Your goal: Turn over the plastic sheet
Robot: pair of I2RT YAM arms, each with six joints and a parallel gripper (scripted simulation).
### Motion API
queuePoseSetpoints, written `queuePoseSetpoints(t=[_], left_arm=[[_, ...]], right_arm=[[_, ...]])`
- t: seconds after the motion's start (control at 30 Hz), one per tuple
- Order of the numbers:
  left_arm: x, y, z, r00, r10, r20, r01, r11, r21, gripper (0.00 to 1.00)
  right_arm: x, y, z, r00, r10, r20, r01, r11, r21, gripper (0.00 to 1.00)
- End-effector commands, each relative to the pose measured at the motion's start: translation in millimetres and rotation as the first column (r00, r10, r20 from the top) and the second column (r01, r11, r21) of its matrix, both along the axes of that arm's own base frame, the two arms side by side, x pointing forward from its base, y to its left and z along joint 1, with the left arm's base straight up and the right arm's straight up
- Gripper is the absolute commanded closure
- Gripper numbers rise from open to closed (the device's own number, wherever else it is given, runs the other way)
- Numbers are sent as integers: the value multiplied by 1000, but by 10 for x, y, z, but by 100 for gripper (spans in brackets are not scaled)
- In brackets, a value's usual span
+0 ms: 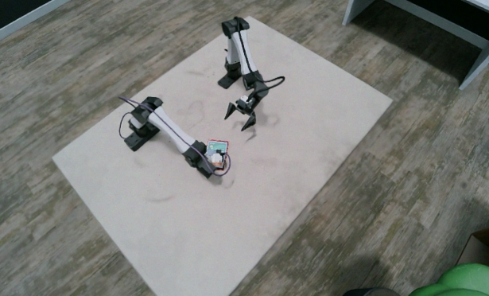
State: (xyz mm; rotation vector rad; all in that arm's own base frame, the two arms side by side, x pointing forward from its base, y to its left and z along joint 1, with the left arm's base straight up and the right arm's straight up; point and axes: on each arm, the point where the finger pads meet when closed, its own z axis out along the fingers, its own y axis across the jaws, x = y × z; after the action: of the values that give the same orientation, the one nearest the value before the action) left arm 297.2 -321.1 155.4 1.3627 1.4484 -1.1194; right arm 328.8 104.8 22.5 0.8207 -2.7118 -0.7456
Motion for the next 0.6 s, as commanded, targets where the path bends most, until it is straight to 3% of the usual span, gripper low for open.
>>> queuePoseSetpoints(t=[0.0,0.57], left_arm=[[32,-10,106,999,-1,38,2,1000,-23,0],[32,-10,106,999,-1,38,2,1000,-23,0]], right_arm=[[56,141,223,997,-23,70,21,999,24,99],[-188,519,148,997,-23,72,21,999,29,99]])
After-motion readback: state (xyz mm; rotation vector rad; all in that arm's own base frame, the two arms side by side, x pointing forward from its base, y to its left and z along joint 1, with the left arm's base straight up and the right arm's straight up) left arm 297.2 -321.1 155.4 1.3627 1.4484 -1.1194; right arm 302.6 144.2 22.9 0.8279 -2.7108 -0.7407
